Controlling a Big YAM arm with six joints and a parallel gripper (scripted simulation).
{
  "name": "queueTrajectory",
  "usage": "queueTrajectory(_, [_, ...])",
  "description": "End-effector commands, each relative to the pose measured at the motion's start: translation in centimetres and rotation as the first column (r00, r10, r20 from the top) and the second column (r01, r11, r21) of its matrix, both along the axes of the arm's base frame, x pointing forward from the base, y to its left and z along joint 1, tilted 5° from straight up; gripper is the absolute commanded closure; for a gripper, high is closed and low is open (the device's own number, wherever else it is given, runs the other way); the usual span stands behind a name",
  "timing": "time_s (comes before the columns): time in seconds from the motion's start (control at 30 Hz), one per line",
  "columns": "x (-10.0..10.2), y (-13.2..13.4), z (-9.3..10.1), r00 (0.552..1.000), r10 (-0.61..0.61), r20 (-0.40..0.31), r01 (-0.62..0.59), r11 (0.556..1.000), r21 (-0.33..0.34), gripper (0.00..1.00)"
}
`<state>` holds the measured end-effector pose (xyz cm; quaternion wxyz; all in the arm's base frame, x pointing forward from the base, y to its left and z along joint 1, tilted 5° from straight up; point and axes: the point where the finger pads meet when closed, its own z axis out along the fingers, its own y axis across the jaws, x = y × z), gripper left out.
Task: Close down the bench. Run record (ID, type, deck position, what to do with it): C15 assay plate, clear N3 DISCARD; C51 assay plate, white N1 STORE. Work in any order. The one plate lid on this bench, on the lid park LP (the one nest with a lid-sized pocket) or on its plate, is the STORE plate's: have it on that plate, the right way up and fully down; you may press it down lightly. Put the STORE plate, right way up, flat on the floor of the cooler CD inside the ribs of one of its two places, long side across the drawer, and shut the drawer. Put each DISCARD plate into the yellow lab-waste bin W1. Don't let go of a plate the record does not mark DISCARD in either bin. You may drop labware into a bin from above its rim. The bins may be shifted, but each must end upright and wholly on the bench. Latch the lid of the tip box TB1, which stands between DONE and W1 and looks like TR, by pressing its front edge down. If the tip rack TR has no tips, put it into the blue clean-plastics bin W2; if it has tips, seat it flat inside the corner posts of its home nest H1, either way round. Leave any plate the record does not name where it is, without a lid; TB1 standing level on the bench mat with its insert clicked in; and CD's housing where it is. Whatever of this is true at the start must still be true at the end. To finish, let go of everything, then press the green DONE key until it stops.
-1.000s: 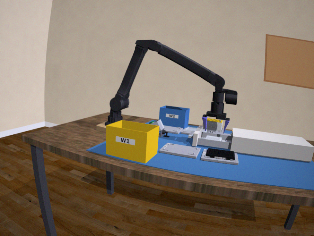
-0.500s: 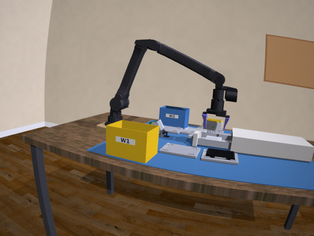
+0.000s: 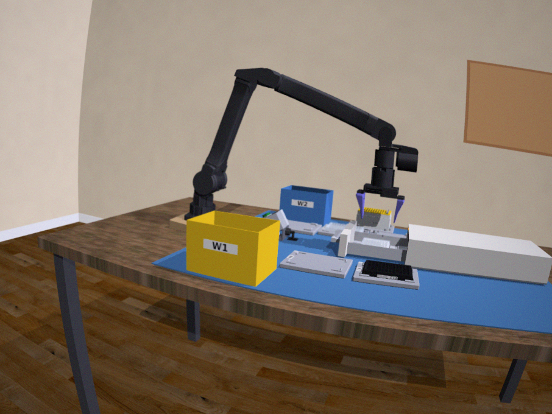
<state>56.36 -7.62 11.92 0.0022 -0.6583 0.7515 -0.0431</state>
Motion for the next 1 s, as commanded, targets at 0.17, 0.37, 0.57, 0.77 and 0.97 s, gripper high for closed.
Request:
queueTrajectory(0.17, [1.8,0.8,4.8,0.997,0.007,0.074,-0.007,1.000,-0.004,0.00])
queueTrajectory(0.37, [1.6,0.8,3.2,0.999,0.006,0.035,-0.006,1.000,0.000,0.00])
queueTrajectory(0.57, [1.7,0.9,6.0,0.997,0.007,0.073,-0.007,1.000,-0.004,0.00])
queueTrajectory(0.77, [1.1,0.9,5.8,0.999,0.006,0.051,-0.006,1.000,-0.001,0.00])
queueTrajectory(0.97, [1.5,1.0,7.4,0.997,0.007,0.073,-0.007,1.000,-0.004,0.00])
